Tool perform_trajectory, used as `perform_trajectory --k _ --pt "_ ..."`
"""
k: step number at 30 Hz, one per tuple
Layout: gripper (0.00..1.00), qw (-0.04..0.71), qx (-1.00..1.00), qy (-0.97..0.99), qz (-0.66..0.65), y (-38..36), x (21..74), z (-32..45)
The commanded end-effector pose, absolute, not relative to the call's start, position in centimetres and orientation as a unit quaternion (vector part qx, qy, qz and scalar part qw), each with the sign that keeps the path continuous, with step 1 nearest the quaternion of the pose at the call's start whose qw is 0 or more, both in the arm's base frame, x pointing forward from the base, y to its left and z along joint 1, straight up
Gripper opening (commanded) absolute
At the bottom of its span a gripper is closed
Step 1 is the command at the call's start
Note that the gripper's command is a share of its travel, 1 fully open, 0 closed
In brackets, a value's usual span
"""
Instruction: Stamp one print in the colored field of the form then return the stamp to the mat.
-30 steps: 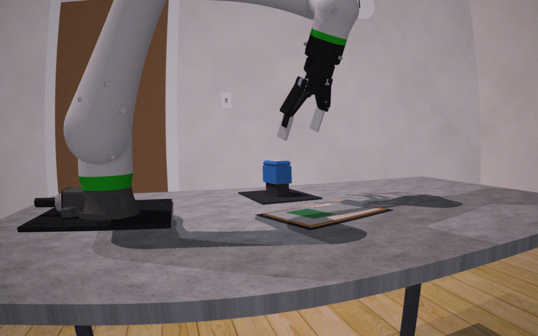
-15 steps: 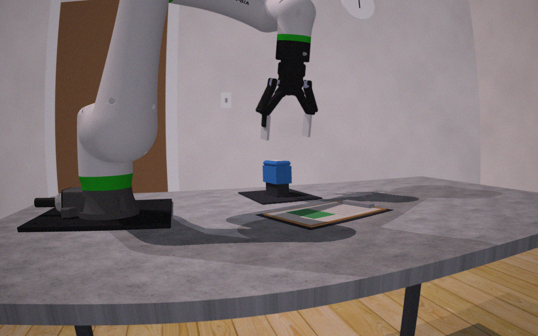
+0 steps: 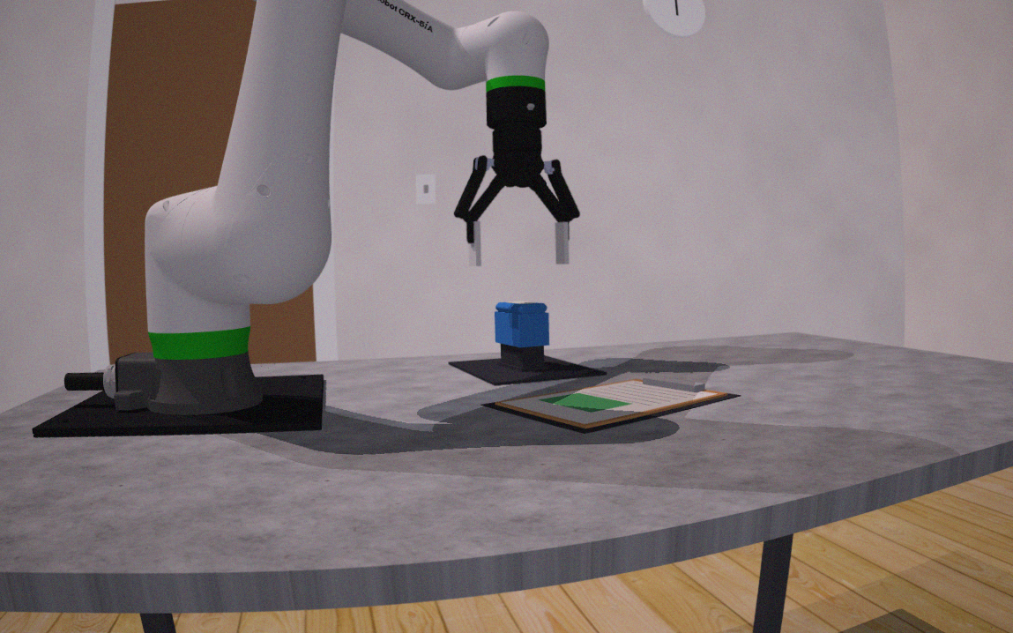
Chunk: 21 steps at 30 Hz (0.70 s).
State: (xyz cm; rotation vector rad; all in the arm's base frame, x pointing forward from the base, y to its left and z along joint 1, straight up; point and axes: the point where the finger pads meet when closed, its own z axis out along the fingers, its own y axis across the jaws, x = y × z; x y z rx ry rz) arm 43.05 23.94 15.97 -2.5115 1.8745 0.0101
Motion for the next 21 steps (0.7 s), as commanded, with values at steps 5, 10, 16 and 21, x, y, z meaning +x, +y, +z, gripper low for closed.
perform_trajectory --k 5,10,16,21 --pt "1.00 0.001 -0.799 0.601 0.000 24.0 43.0 15.9" --pt "1.00 0.001 -0.799 0.601 0.000 24.0 43.0 15.9" --pt "1.00 0.001 -0.799 0.601 0.000 24.1 43.0 18.9" --pt "1.00 0.001 -0.799 0.601 0.000 24.0 43.0 20.9"
